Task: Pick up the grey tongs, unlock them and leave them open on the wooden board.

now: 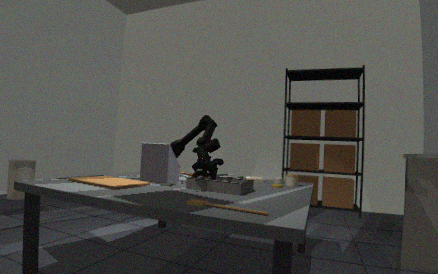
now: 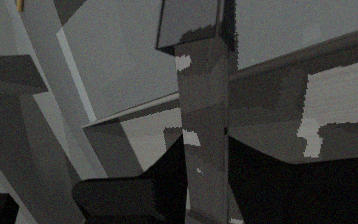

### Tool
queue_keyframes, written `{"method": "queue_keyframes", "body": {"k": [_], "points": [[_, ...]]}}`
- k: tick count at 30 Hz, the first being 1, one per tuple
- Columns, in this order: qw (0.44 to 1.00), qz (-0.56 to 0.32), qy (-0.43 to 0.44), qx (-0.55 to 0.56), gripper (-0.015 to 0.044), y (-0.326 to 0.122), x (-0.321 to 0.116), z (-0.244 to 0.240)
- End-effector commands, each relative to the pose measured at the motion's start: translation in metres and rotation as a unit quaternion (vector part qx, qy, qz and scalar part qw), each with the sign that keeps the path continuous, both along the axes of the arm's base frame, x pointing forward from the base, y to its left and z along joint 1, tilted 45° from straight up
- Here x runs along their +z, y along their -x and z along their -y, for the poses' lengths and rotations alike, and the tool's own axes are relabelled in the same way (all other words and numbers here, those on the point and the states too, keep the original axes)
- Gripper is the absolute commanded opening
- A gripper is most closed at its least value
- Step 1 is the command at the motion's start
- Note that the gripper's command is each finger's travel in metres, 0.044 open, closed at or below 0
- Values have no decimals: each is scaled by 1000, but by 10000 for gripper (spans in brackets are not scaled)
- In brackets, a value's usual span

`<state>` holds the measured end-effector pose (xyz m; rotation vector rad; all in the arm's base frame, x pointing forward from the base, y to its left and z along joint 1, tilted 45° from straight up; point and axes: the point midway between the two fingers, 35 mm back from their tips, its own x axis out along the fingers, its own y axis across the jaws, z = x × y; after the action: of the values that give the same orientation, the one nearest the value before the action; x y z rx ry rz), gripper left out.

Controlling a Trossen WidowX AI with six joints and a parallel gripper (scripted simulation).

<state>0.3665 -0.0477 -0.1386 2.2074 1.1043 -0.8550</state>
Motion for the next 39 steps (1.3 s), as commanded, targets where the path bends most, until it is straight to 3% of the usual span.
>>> {"method": "queue_keyframes", "body": {"k": [1,5,12,19,39], "points": [[1000,0,0,1,56,0,0,0],[1000,0,0,1,30,0,0,0],[1000,0,1,1,-150,-1,5,5],[1000,1,3,-2,-150,-1,55,55],[999,-27,-3,21,-150,-3,51,55]]}}
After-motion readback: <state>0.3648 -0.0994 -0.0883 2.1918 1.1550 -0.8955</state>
